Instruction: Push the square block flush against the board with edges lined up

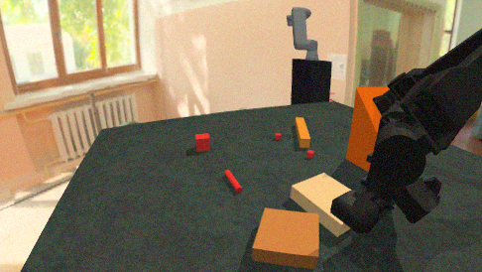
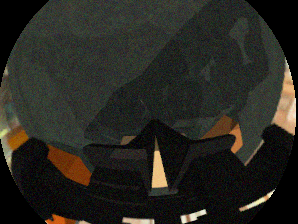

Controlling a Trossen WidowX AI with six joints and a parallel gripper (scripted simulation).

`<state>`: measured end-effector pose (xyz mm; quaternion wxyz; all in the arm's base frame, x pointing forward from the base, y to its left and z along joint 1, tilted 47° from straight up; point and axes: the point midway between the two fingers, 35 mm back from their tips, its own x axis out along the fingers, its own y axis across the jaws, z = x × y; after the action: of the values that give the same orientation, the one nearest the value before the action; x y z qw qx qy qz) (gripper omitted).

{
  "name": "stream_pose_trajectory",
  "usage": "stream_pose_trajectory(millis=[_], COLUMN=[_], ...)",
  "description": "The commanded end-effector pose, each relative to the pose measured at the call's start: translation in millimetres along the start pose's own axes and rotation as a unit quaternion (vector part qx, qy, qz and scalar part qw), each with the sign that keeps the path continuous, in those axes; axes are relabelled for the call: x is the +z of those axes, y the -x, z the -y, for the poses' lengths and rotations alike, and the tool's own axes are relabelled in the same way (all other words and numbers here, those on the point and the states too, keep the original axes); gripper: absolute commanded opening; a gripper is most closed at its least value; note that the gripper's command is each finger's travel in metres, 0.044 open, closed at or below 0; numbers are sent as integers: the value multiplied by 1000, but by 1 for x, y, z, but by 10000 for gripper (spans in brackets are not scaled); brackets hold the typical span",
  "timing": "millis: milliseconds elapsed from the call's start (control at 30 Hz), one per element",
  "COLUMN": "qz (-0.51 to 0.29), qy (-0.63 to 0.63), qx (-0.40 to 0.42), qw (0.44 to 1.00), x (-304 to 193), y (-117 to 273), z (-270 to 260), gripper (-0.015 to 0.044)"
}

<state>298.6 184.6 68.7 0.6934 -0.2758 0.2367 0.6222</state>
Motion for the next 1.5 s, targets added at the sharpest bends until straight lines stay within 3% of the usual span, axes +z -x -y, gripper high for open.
stream_pose_trajectory(millis=[0,1467], qz=[-2,-4], qy=[-2,-3], qx=[1,2], qw=[1000,1000], x=[-6,-39], y=[-2,-2], z=[0,1], gripper=[0,0])
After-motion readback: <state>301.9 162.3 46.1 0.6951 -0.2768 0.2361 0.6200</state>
